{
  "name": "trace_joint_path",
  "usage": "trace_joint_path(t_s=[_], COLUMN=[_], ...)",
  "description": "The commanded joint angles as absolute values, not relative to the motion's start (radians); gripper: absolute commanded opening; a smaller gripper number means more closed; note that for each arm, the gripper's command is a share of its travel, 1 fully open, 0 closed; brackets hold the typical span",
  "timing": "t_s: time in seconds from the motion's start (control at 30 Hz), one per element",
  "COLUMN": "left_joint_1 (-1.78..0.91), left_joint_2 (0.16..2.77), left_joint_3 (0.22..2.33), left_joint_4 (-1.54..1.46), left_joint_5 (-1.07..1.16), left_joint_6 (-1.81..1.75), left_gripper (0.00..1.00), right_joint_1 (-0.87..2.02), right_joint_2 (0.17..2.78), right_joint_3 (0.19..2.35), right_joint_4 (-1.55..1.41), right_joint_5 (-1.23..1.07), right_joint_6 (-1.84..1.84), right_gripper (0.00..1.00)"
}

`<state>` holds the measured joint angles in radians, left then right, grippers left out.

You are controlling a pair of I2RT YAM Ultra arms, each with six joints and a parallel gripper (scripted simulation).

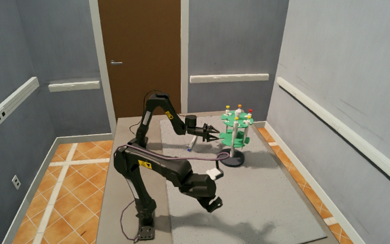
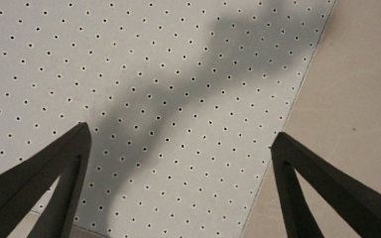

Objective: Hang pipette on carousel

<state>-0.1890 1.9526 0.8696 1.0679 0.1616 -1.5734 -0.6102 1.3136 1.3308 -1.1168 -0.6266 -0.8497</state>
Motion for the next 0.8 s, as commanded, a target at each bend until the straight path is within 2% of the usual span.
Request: trace_joint_path(t_s=[0.0,0.77], left_joint_1=[-0.177,-0.148], left_joint_2=[1.903,1.757], left_joint_3=[0.829,0.615], left_joint_4=[1.098,1.165], left_joint_5=[0.175,0.204], left_joint_6=[-1.564,-1.564], left_gripper=[0.49,0.49], right_joint_1=[-0.622,-0.622], right_joint_2=[1.317,1.317], right_joint_3=[1.342,1.342], right_joint_4=[-1.103,-1.103], right_joint_5=[-0.648,-0.648], right_joint_6=[-0.857,-0.857], right_gripper=[1.0,1.0])
